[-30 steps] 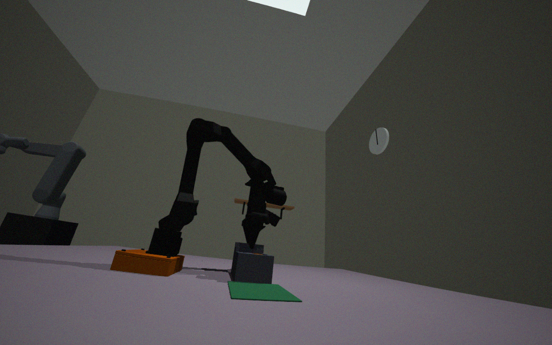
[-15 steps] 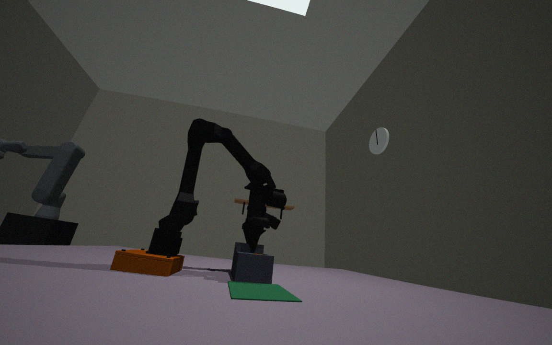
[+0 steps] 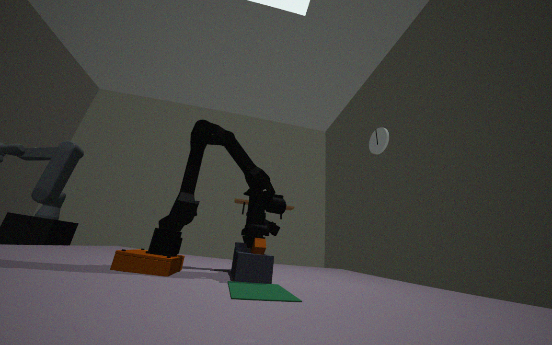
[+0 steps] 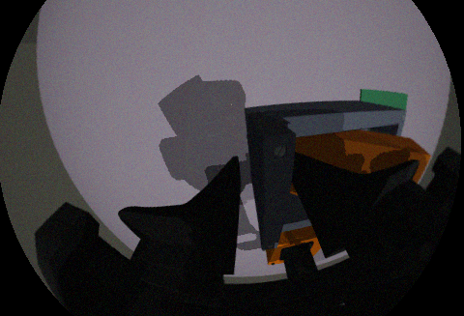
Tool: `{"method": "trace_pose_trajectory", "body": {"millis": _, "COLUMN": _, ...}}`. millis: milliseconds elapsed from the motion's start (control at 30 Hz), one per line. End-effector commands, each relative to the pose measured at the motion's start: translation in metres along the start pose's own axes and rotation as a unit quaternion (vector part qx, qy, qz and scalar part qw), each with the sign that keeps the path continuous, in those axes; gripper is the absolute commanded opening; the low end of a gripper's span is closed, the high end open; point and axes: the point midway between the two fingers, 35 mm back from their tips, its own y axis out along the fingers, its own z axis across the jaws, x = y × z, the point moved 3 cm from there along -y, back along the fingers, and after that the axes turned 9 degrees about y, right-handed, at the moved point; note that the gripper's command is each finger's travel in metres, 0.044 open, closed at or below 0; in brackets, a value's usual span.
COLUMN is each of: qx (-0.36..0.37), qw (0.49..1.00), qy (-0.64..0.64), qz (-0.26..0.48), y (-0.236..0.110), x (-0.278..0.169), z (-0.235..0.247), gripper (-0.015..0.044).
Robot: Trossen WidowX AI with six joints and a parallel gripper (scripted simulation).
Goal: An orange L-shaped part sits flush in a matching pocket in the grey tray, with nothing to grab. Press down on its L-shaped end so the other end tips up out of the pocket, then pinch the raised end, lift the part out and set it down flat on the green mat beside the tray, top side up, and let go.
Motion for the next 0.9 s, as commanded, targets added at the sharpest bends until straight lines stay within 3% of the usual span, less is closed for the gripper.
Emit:
{"method": "trace_pose_trajectory", "body": {"millis": 0, "qx": -0.008, "qw": 1.000, "qy": 0.002, "qz": 0.009, "y": 0.0067, "x": -0.0038, "z": -0.0029, "gripper": 0.0180}}
{"method": "trace_pose_trajectory", "body": {"millis": 867, "qx": -0.001, "qw": 1.000, "qy": 0.000, "qz": 0.003, "y": 0.0034, "x": -0.0009, "z": -0.0004, "gripper": 0.0180}}
